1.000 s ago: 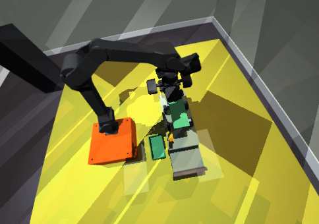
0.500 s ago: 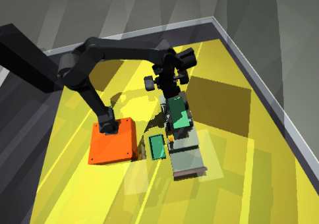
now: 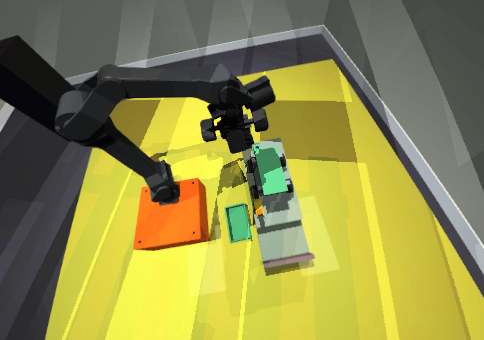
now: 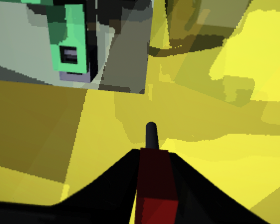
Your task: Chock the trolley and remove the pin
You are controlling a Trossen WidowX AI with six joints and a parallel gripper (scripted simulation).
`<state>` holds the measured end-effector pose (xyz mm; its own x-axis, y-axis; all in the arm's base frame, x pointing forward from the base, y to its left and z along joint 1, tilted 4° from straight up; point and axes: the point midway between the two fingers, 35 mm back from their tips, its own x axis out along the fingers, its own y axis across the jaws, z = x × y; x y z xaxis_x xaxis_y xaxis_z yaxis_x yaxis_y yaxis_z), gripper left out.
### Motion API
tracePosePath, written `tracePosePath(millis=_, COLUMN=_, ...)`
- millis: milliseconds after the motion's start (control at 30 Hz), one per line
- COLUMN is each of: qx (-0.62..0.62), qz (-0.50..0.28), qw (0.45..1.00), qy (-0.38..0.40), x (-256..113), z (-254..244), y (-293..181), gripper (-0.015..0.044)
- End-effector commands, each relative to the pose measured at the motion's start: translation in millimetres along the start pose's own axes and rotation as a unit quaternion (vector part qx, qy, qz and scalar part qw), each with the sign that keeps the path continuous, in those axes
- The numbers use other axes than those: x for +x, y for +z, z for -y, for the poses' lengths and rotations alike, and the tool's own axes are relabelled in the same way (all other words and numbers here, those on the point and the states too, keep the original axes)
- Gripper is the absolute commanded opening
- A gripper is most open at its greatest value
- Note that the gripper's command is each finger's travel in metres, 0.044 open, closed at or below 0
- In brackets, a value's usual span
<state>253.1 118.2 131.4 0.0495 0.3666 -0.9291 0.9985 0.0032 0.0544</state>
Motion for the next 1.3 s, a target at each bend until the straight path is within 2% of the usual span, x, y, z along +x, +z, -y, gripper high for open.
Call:
tracePosePath(millis=0, qx=0.001, qz=0.001, qw=1.0, qy=0.001, x=0, z=14, y=0, gripper=0.0)
tracePosePath(millis=300, qx=0.001, qz=0.002, qw=1.0, qy=0.001, x=0, z=23, y=5, gripper=0.0)
tracePosePath(millis=1267, qx=0.001, qz=0.006, qw=1.0, qy=0.001, x=-15, z=21, y=112, gripper=0.0)
